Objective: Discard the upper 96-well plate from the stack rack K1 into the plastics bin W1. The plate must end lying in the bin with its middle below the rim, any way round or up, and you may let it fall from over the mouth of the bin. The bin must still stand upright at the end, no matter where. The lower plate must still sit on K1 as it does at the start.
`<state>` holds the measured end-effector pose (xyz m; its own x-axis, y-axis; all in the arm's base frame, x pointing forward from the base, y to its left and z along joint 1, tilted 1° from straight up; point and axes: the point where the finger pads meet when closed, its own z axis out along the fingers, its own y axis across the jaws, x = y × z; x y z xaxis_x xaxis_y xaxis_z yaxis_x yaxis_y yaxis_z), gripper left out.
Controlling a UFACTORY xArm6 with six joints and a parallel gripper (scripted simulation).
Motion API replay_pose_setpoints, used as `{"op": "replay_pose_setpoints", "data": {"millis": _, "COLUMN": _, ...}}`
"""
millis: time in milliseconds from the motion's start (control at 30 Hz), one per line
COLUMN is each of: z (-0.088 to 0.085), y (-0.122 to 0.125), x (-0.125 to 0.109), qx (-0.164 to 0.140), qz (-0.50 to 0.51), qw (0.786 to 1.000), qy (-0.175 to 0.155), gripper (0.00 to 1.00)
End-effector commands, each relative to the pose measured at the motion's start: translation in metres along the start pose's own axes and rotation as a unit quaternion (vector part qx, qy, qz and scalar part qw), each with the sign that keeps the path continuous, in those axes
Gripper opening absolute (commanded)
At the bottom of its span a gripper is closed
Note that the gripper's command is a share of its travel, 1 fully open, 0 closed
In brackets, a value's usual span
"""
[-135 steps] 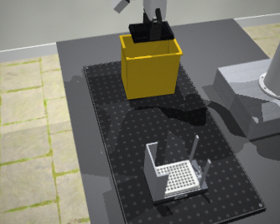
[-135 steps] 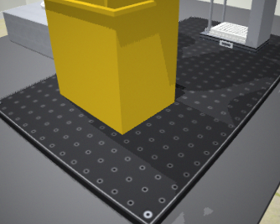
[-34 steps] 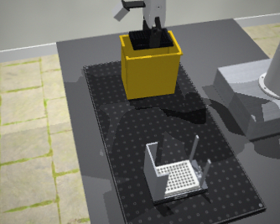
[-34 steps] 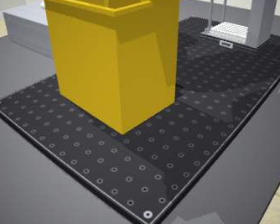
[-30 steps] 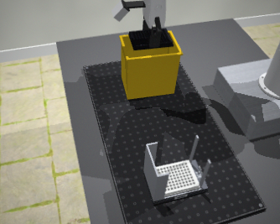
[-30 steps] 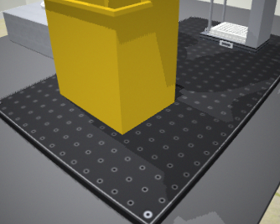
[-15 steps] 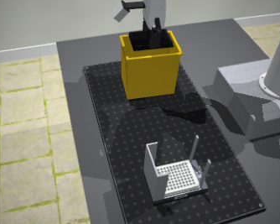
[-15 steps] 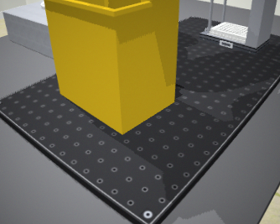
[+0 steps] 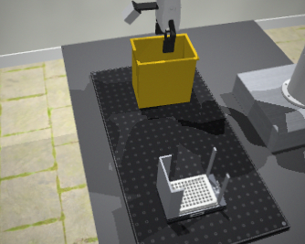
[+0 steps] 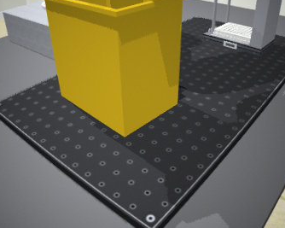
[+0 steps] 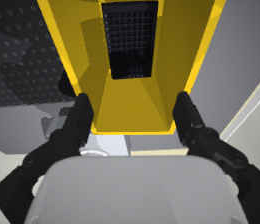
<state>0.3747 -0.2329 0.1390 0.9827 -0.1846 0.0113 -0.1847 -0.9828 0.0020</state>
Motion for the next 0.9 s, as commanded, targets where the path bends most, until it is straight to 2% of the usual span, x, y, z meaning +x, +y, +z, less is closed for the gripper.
{"op": "replay_pose_setpoints", "data": {"millis": 0, "z": -0.0016, "y": 0.0005, "x": 0.0012, "qx": -0.001, "qz": 0.000, "qw": 1.000, "qy": 0.002, "gripper": 1.00}}
{"op": "replay_pose_setpoints", "data": {"millis": 767, "z": -0.0016, "y": 0.0005, "x": 0.0012, "qx": -0.001, "qz": 0.000, "qw": 1.000, "qy": 0.002, "gripper": 1.00}}
{"op": "replay_pose_setpoints", "data": {"millis": 867, "z": -0.0096, "y": 0.0005, "x": 0.0012, "qx": -0.001, "qz": 0.000, "qw": 1.000, "qy": 0.002, "gripper": 1.00}}
